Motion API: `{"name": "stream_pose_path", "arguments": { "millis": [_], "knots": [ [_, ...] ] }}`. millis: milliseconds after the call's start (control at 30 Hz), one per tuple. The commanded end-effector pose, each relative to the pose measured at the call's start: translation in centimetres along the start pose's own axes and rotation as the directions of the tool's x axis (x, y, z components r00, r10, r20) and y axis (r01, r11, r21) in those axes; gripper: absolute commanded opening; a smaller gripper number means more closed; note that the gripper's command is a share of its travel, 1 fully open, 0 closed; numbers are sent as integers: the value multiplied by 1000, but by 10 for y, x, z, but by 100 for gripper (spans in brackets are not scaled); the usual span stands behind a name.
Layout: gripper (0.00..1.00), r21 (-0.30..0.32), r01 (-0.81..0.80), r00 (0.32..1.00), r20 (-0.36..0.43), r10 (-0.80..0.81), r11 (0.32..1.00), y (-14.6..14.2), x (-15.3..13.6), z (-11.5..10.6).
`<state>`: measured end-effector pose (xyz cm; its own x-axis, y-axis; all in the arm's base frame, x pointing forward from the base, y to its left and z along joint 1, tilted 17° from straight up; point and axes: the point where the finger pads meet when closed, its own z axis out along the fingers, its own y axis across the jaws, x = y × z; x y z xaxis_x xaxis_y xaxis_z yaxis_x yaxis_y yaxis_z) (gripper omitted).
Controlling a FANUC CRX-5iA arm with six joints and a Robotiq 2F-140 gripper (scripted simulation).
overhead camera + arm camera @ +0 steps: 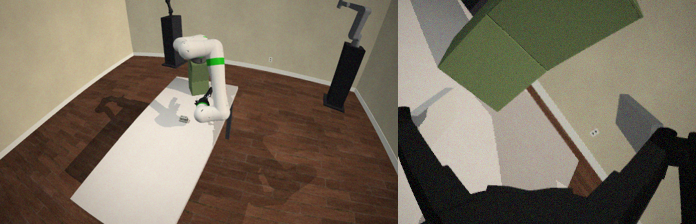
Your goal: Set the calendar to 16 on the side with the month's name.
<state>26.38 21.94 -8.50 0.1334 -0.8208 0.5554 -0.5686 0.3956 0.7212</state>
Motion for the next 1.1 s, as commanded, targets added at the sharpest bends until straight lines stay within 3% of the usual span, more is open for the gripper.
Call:
{"name": "stream_pose_path", "arguments": {
  "millis": [0, 233, 333, 367, 533, 767, 867, 900, 967, 1067],
  "knots": [
    [100, 60, -93, 987, 136, 84, 994, -18, -5, 2],
    [100, 101, -210, 939, 298, 172, 972, -40, -9, -2],
    [100, 103, -220, 934, 311, 179, 970, -42, -10, -2],
    [100, 111, -276, 897, 385, 215, 955, -52, -10, -5],
    [100, 111, -350, 838, 481, 258, 930, -66, -10, -11],
    [100, 83, -471, 704, 636, 317, 878, -90, -4, -26],
    [100, 79, -481, 689, 649, 321, 873, -92, -3, -27],
    [100, 55, -528, 618, 709, 339, 847, -102, 2, -34],
    [100, 48, -540, 599, 724, 343, 840, -104, 3, -36],
    [100, 13, -587, 509, 783, 357, 809, -115, 10, -46]
  ]
}}
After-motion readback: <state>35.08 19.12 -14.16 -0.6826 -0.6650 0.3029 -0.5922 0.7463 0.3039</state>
